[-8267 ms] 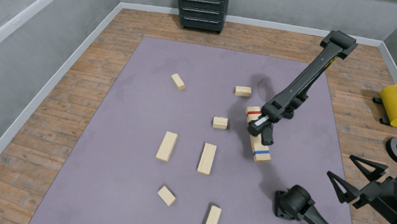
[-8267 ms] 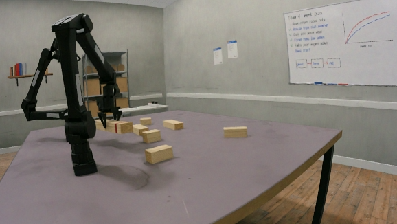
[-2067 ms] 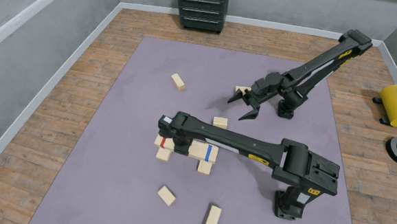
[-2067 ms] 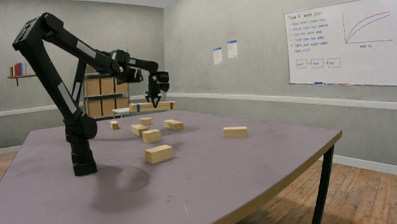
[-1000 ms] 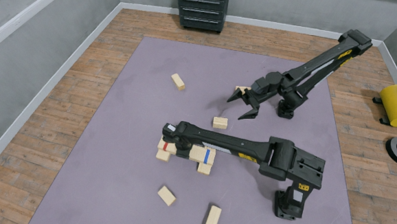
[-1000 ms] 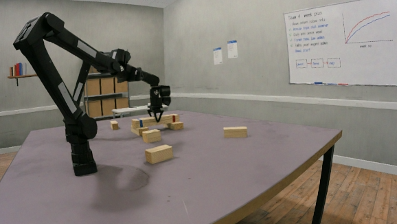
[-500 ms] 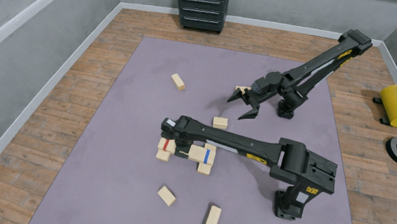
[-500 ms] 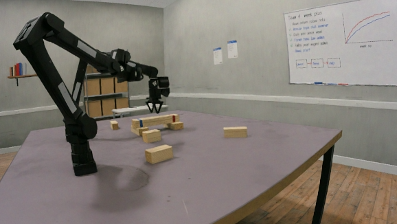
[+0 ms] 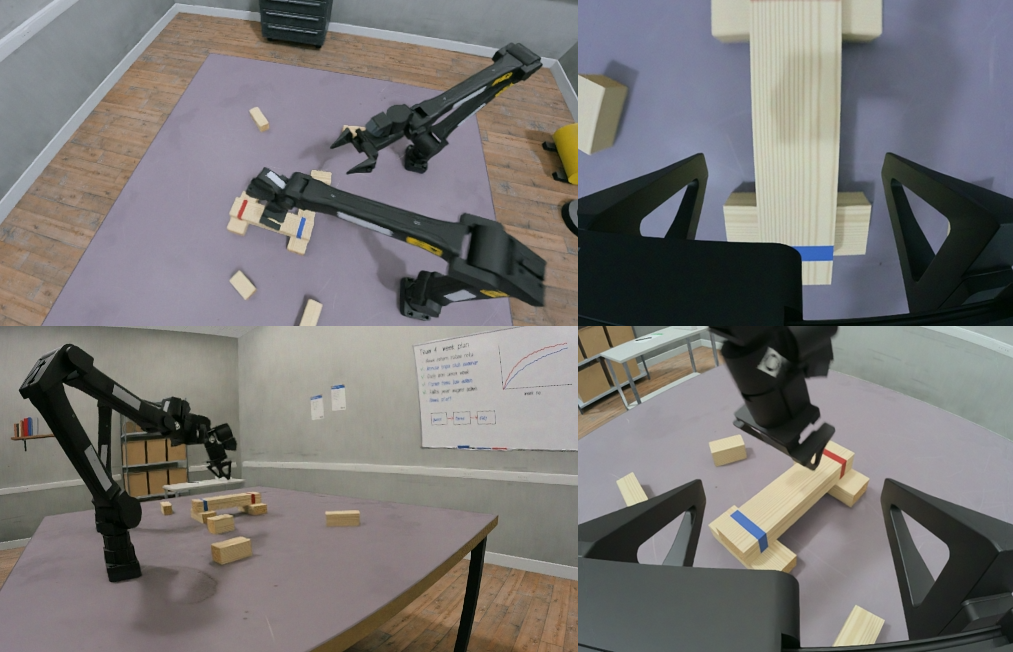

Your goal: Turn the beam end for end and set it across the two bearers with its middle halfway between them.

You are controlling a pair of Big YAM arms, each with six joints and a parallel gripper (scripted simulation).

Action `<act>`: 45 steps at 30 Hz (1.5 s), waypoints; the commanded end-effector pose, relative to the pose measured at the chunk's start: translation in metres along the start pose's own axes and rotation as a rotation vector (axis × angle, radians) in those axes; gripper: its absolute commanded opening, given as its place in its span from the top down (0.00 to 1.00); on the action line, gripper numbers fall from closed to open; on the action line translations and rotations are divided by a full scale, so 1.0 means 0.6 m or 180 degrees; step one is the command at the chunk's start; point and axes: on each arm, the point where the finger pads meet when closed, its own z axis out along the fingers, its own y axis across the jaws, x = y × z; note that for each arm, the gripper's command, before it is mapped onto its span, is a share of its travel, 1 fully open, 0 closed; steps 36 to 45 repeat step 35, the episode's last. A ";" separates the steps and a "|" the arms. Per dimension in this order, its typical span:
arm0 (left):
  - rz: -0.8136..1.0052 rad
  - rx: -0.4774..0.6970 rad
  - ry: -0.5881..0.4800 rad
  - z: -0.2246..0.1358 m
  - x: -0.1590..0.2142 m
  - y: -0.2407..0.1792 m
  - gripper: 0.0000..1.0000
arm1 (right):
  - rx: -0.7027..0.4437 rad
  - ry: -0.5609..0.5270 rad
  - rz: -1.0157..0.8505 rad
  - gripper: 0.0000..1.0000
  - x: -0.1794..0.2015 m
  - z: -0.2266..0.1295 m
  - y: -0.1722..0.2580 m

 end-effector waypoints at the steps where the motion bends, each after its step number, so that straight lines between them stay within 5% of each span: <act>1: 0.0027 0.0057 -0.0524 -0.047 -0.025 -0.014 0.00 | 0.0028 -0.0276 0.0002 0.00 -0.075 0.010 -0.009; 10: 0.0031 0.0026 -0.0933 -0.067 -0.026 -0.009 0.00 | 0.0028 -0.0276 0.0002 0.00 -0.075 0.010 -0.009; 45: 0.0018 0.0027 -0.0960 -0.070 -0.041 -0.010 0.00 | 0.0028 -0.0276 0.0002 0.00 -0.075 0.010 -0.009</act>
